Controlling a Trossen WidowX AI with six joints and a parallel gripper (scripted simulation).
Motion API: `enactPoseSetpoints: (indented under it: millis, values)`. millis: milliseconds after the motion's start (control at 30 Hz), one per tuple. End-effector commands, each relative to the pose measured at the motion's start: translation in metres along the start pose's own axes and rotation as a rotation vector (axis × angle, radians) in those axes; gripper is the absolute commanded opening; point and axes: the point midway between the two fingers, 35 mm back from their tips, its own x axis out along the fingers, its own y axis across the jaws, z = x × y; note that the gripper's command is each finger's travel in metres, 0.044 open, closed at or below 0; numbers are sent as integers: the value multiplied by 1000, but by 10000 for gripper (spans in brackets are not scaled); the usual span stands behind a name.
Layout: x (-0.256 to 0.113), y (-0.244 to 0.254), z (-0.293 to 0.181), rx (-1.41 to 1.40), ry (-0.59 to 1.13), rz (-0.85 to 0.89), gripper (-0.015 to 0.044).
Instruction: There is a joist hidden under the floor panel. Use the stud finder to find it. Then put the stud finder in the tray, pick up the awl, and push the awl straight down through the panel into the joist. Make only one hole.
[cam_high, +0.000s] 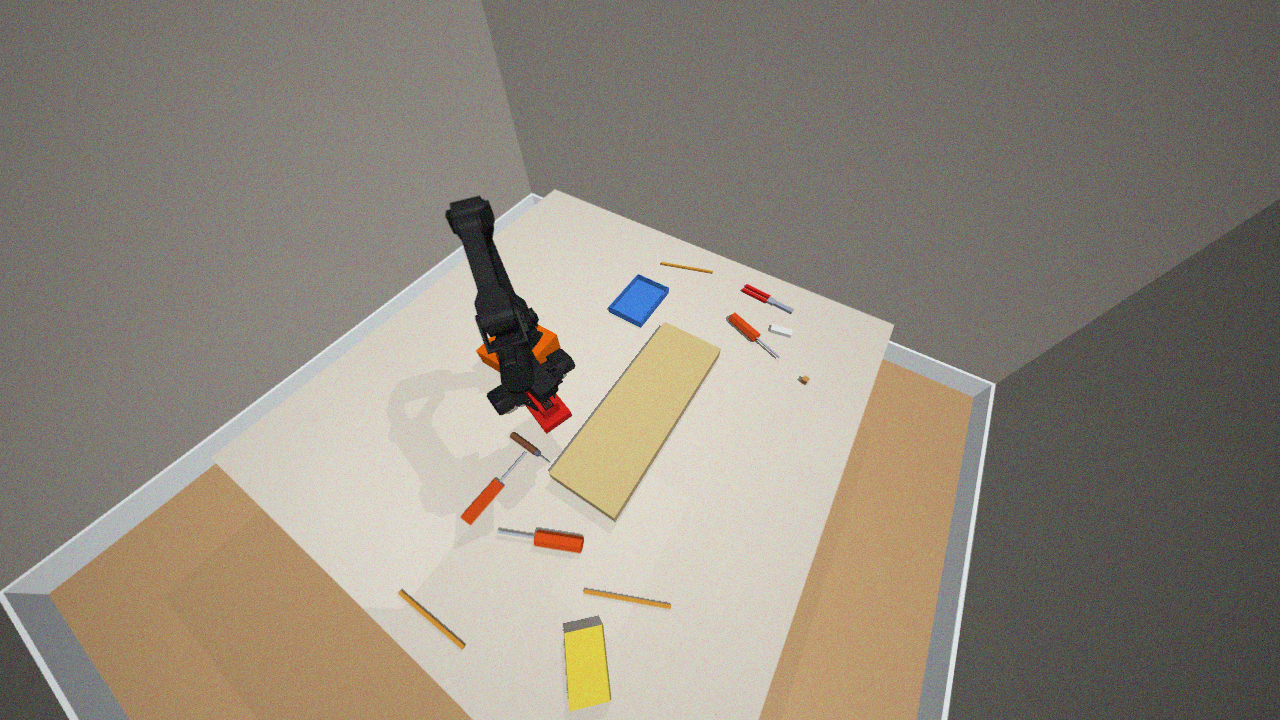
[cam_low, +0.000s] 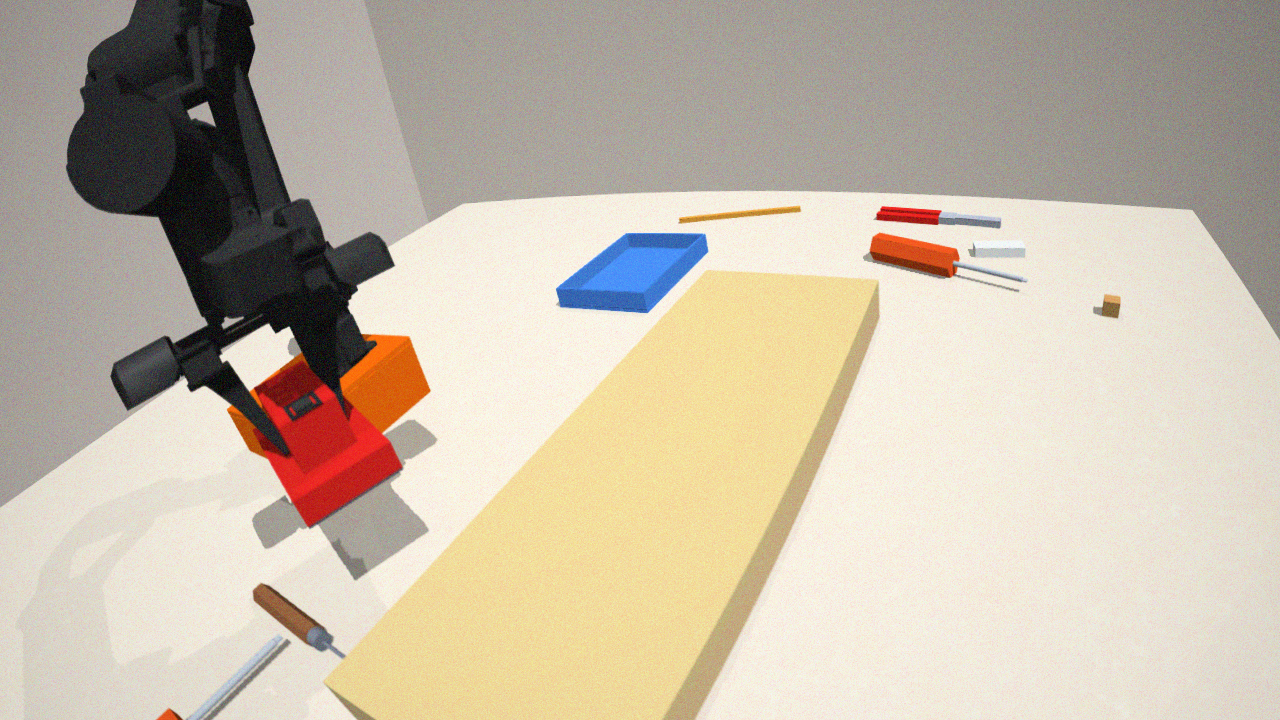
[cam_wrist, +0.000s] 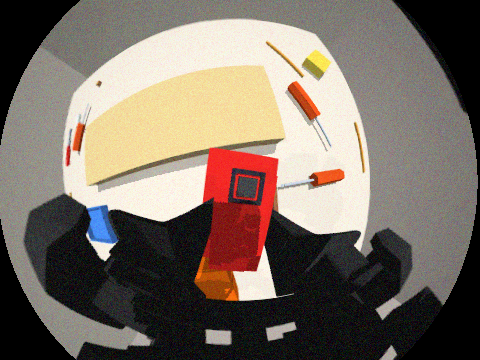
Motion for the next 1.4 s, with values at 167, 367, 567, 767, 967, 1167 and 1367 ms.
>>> enactPoseSetpoints:
  millis: [167,367,567,767,967,1167,1367]
  values:
    - [-11,-2,16,-21,-8,1,0]
    - [-12,-3,42,-65,-9,13,0]
    - [-11,-4,68,-108,-10,25,0]
    - [-8,-4,94,-152,-12,37,0]
    - [-2,-3,119,-196,-14,49,0]
    - [6,-1,143,-240,-16,61,0]
    - [15,3,166,-284,-18,73,0]
